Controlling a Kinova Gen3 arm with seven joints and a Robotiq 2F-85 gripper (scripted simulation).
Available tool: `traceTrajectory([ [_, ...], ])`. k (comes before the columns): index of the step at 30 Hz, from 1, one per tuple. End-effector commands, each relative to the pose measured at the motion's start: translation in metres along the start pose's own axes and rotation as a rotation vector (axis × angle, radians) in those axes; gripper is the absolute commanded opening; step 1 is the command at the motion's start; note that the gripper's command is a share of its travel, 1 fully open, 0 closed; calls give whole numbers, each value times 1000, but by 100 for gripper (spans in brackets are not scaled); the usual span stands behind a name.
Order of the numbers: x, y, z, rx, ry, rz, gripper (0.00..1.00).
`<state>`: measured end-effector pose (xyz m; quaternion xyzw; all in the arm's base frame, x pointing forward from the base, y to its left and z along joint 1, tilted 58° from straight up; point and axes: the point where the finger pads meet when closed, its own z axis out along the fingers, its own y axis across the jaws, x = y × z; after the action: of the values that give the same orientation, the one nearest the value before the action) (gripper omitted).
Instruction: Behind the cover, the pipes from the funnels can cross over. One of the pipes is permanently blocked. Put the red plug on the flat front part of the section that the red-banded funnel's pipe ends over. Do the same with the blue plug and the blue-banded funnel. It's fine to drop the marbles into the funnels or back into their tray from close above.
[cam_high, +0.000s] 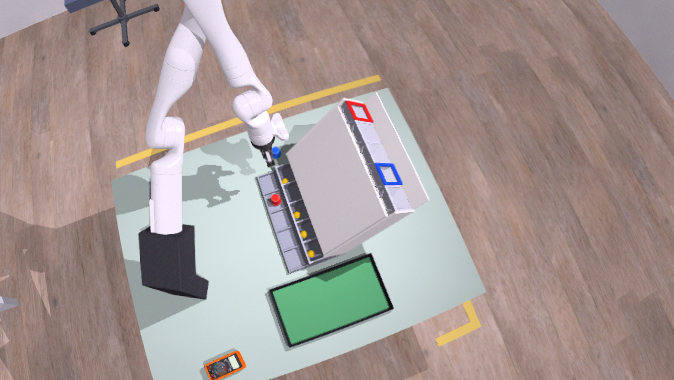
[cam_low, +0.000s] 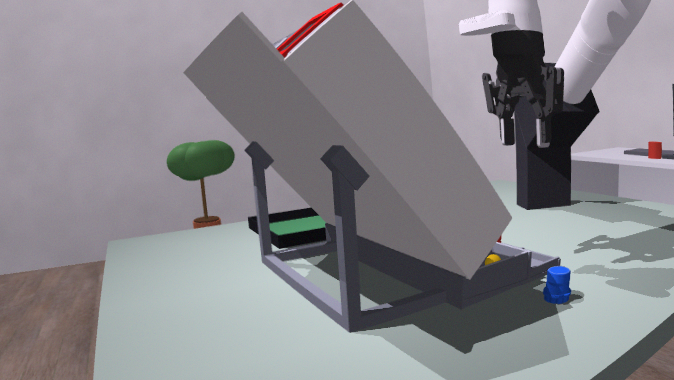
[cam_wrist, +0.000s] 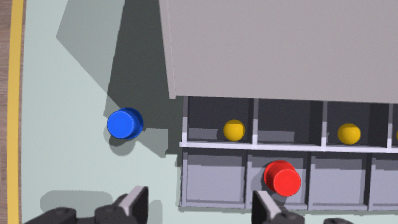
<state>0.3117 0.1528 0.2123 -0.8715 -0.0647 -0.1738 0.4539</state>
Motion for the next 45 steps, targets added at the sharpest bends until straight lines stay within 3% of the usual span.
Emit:
traceTrajectory([
  [1, 0, 0, 0, 0, -2, -1, 70],
  [2, 21, -56, 36, 0, -2, -1, 70],
  [5, 23, -63, 41, 0, -2, -1, 70],
  [8, 34, -91, 59, 0, -2, -1, 70],
  [18, 34, -92, 60, 0, -2, -1, 70],
  [19, 32, -92, 55, 4, -3, -277, 70],
  [22, 32, -92, 55, 2, -3, -328, 70],
  [25, 32, -92, 55, 6, -5, -492, 70],
  [35, 32, -92, 55, 6, -4, -497, 70],
  [36, 32, -92, 55, 2, -13, -774, 70],
  [38, 32, -92, 55, 2, -12, -799, 70],
  [42, 32, -92, 55, 2, -12, -987, 70],
  [45, 32, -92, 55, 2, -12, -987, 70],
])
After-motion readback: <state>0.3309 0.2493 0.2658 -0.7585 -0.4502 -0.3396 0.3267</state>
